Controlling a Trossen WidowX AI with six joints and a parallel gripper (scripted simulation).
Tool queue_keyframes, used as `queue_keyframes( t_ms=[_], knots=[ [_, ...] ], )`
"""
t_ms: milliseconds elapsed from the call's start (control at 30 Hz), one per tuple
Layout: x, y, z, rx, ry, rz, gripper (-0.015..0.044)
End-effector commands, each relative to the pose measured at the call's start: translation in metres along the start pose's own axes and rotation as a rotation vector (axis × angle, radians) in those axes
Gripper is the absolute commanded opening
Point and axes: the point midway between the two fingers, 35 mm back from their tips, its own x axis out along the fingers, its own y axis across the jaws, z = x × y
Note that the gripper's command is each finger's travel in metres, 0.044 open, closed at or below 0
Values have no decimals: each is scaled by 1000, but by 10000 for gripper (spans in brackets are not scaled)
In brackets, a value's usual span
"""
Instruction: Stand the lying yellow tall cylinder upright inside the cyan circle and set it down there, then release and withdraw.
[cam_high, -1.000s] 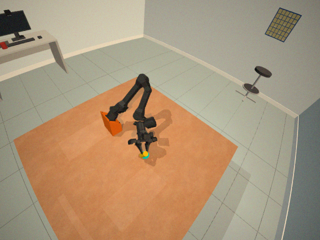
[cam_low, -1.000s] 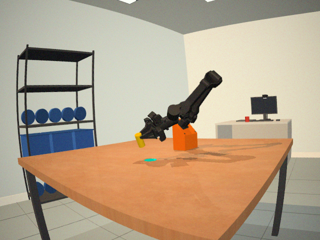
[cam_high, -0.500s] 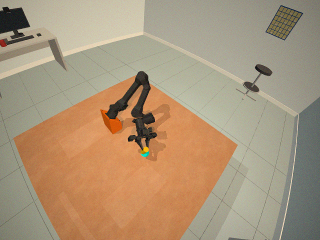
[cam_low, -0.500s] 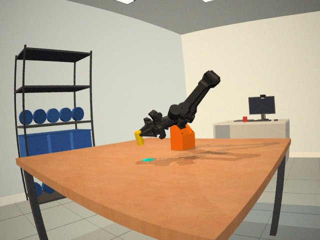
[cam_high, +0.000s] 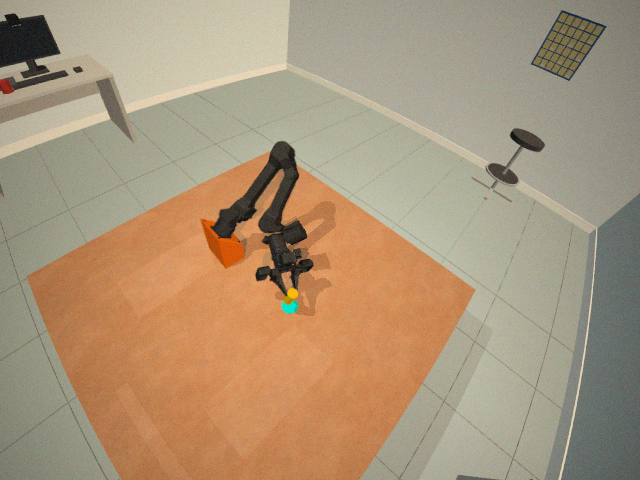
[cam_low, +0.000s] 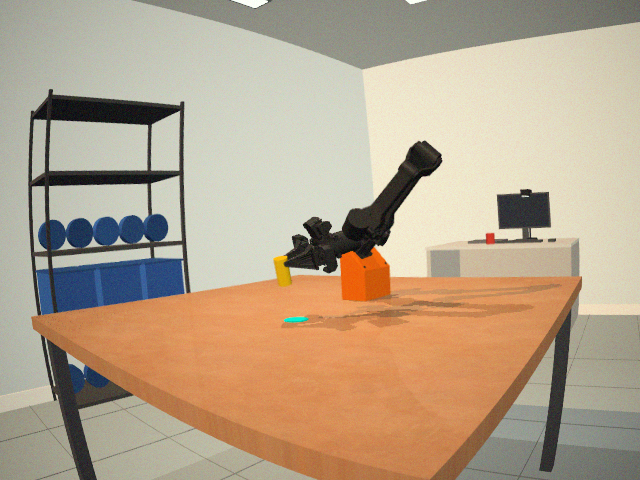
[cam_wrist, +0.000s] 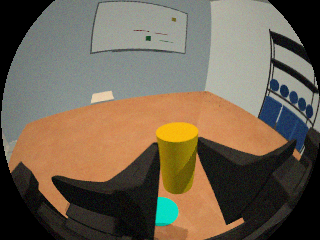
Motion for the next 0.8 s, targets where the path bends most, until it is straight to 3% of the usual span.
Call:
queue_keyframes(
  t_ms=[0, 767],
  knots=[
    [-5, -1, 3, 21, -24, 6, 105],
    [-29, 0, 14, 141, -146, 69, 105]
  ],
)
